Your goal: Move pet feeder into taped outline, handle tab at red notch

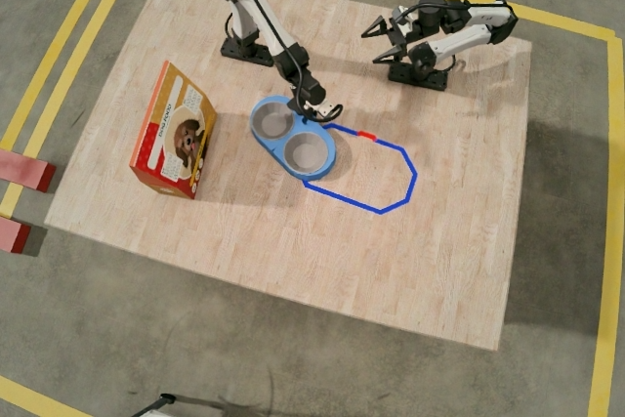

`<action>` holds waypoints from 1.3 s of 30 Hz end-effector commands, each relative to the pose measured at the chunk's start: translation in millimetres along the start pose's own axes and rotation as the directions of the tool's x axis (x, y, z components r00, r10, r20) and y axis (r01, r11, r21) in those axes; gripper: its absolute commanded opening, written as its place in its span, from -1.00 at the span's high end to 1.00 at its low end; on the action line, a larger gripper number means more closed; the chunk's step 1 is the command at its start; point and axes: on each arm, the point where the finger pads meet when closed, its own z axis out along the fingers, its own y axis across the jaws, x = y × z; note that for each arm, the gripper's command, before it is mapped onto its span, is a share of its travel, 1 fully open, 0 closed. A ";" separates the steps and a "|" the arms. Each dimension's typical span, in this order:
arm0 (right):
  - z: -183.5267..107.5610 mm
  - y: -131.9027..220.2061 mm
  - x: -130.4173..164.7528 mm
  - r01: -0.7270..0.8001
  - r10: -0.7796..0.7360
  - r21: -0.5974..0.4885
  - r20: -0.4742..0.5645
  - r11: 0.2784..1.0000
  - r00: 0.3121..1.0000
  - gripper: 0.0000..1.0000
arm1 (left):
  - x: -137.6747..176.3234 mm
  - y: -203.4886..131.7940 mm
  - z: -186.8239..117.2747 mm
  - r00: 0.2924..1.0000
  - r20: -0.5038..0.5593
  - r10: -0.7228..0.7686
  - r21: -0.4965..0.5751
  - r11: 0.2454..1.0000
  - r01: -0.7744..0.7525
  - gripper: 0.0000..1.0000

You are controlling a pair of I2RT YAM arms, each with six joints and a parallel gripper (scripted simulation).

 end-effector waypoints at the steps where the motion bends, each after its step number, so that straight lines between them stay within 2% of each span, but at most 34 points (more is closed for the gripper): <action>1: 2.2 5.9 -2.4 0.029 -0.029 -0.015 -0.005 0.999 1.000 0.79 | -8.2 1.5 -0.3 1.000 0.030 -0.005 -0.005 1.000 0.005 -1.00; 16: 5.2 12.9 -13.4 0.073 -0.073 -0.032 -0.011 0.997 0.997 0.79 | -8.2 1.5 -0.3 1.000 0.030 -0.005 -0.005 1.000 0.005 -1.00; 39: 28.1 47.3 -84.4 0.269 -0.272 -0.100 -0.009 0.958 0.962 0.79 | -8.2 1.5 -0.3 1.000 0.030 -0.005 -0.005 1.000 0.005 -1.00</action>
